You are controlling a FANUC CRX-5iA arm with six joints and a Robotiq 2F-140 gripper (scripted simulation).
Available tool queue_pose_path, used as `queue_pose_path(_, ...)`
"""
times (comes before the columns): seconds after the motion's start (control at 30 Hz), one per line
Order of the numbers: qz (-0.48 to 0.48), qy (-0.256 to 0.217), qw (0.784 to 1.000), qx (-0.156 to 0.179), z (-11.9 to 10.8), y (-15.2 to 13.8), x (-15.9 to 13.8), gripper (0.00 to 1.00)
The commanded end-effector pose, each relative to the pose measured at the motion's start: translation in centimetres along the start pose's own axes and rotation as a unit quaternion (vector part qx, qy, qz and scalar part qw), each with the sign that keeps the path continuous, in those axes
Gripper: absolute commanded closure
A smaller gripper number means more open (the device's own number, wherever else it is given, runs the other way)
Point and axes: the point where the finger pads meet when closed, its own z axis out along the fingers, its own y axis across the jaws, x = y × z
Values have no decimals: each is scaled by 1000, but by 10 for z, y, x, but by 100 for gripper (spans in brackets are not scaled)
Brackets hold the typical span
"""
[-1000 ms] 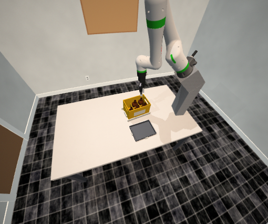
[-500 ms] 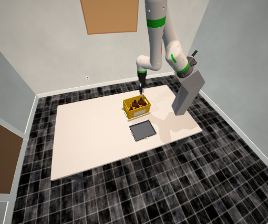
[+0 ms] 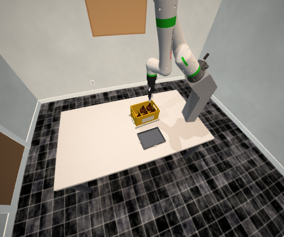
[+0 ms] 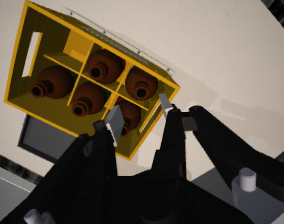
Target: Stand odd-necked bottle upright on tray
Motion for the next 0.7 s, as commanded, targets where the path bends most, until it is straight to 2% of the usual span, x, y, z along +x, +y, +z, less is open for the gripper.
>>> queue_pose_path(0.0, -1, 42, 999, -11, 1, 0, 0, 56)
queue_pose_path(0.67, -2, 42, 999, -11, 14, 0, 1, 56)
